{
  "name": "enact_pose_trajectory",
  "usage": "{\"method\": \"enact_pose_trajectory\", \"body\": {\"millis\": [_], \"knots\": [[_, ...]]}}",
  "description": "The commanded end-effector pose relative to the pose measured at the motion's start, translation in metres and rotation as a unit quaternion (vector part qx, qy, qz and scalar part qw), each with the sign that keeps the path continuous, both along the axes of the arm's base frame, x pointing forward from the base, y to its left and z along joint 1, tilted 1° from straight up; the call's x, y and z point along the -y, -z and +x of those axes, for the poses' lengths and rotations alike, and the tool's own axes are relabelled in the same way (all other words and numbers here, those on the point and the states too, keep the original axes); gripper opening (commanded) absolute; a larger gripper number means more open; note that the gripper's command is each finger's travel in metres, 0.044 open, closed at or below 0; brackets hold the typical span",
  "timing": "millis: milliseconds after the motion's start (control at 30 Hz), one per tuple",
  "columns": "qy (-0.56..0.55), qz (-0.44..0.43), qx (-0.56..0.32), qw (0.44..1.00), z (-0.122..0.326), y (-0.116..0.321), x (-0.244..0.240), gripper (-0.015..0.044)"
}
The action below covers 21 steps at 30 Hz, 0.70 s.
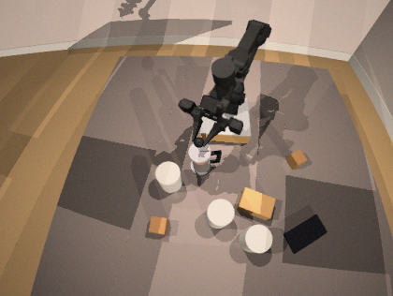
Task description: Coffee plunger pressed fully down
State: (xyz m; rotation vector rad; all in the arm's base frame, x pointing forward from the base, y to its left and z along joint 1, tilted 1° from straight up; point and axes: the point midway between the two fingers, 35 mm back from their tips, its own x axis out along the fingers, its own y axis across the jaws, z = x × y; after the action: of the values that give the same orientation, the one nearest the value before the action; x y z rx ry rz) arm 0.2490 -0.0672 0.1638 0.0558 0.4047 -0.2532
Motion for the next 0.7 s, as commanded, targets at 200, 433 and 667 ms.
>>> {"method": "enact_pose_trajectory", "body": {"millis": [200,433,667], "knots": [[0.002,0.013,-0.040,0.999,0.002,0.038,0.000,0.0116],[0.002,0.013,-0.039,0.999,0.008,0.037,0.001,0.0116],[0.002,0.013,-0.039,0.999,0.011,0.036,0.002,0.0116]]}}
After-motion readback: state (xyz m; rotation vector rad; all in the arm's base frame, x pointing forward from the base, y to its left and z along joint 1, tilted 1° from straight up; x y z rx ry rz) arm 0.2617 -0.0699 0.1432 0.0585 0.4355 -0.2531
